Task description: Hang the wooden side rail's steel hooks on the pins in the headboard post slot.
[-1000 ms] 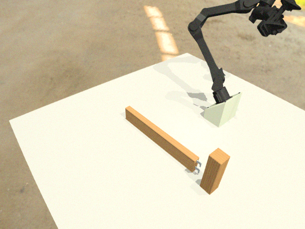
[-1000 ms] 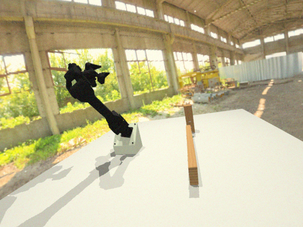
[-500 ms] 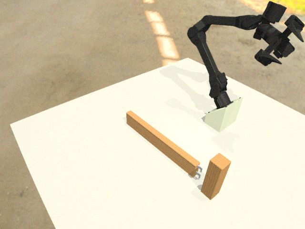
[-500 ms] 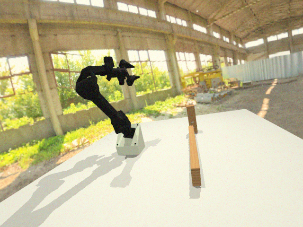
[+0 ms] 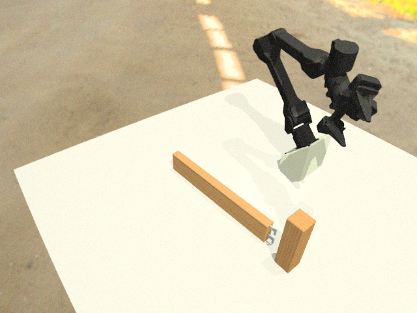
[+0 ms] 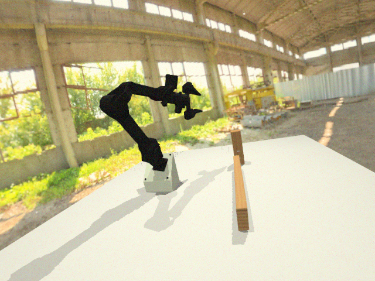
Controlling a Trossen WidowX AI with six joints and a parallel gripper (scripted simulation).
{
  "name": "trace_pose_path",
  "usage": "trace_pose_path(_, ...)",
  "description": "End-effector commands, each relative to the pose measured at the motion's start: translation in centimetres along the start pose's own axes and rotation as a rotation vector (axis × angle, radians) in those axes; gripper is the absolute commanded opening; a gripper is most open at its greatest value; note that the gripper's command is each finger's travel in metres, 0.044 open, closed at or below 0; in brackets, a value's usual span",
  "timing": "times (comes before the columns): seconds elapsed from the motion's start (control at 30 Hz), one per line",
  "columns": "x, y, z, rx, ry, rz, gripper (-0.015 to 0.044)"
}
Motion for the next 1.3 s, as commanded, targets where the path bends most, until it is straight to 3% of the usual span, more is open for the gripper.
trace_pose_path(0.0, 1.3, 3.5, 2.2, -0.055, -0.010, 0.067, 0.0440)
trace_pose_path(0.3, 4.0, 12.3, 5.3, -0.161, -0.005, 0.266, 0.0440)
trace_pose_path(0.63, 4.7, 21.9, 5.5, -0.251, 0.020, 0.489, 0.0440)
trace_pose_path(1.27, 4.6, 22.5, 5.4, -0.257, 0.023, 0.504, 0.0440)
Point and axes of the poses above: the point midway between the two fingers, 35 mm back from their tips, its own z axis out along the fingers, its own y axis across the jaws, x = y × z, the point moved 5 cm from there along -z, back along the fingers, and after that the axes turned 8 degrees about -z, right-handed, at the moved point
